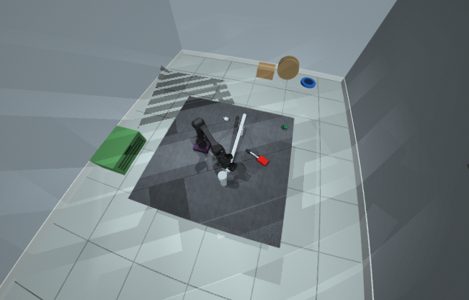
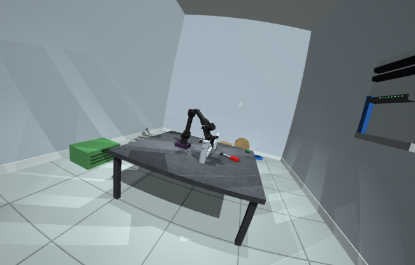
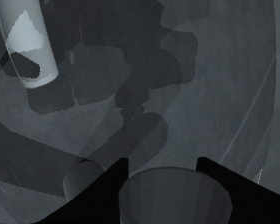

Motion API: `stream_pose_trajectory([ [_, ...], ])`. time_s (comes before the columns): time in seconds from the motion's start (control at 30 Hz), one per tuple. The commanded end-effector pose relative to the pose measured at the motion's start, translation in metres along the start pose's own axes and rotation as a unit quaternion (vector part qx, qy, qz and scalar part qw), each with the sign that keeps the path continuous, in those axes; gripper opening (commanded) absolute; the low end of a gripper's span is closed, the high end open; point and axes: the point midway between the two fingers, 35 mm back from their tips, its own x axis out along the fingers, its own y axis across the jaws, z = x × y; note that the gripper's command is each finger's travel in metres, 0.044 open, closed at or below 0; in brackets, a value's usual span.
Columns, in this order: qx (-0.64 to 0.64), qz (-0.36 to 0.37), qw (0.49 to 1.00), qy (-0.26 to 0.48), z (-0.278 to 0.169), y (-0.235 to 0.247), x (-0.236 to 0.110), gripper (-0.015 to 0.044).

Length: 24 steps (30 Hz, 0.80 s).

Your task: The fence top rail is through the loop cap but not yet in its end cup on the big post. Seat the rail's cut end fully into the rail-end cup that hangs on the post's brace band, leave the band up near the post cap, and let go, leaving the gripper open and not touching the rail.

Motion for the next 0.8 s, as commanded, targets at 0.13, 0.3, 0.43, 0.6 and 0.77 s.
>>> stream_pose_trajectory([
  [0.13, -0.018, 0.002, 1.0, -0.009, -0.0005, 0.0046, -0.0014, 0.0],
  [0.3, -0.03, 0.002, 0.999, -0.016, -0.0006, 0.0069, -0.0027, 0.0],
  [0.43, -0.034, 0.002, 0.999, -0.018, -0.0007, 0.0077, -0.0031, 0.0],
  [0.6, -0.047, 0.002, 0.999, -0.025, -0.001, 0.0101, -0.0044, 0.0],
  [0.77, -0.055, 0.002, 0.998, -0.03, -0.0012, 0.0115, -0.0052, 0.0],
])
